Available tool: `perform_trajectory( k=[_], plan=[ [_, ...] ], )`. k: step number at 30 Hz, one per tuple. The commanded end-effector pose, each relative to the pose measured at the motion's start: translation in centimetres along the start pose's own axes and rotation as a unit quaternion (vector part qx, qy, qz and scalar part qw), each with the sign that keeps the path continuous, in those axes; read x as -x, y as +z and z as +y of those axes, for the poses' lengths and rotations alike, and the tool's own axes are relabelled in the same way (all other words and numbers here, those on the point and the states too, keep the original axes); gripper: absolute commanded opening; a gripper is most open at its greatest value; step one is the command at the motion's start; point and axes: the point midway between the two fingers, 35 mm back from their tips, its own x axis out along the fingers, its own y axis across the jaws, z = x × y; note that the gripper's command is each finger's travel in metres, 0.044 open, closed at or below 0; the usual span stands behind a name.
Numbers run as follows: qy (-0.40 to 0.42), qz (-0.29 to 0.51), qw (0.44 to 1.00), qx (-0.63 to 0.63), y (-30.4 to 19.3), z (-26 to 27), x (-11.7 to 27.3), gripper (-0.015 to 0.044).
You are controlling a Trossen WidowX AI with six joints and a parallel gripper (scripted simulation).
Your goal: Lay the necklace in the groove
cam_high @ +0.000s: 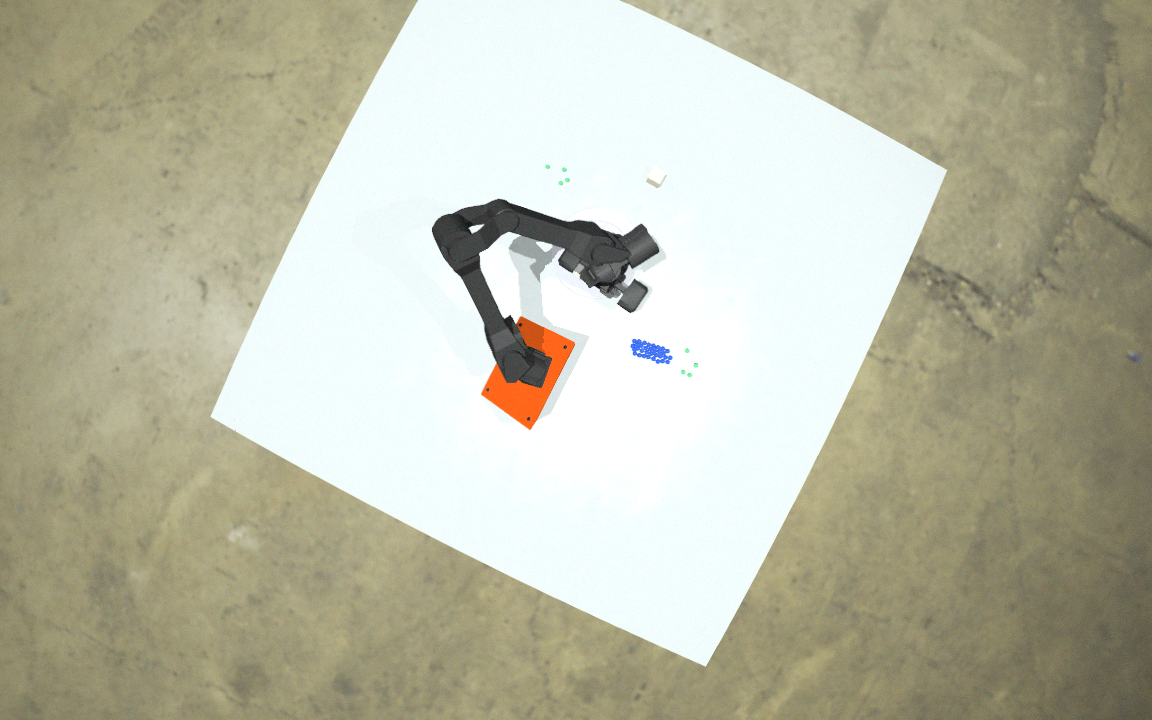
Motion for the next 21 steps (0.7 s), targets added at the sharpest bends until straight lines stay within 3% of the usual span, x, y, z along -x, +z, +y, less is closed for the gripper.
perform_trajectory(
  k=[1, 2, 18, 21],
  plan=[
    [0.000, 0.002, 1.000, -0.002, -0.12, -0.05, -0.47, 0.0000],
    [0.000, 0.002, 1.000, -0.002, -0.12, -0.05, -0.47, 0.0000],
    [0.000, 0.002, 1.000, -0.002, -0.11, -0.05, 0.29, 0.0420],
    [0.000, 0.002, 1.000, -0.002, -0.16, 0.04, 0.28, 0.0440]
  ],
)
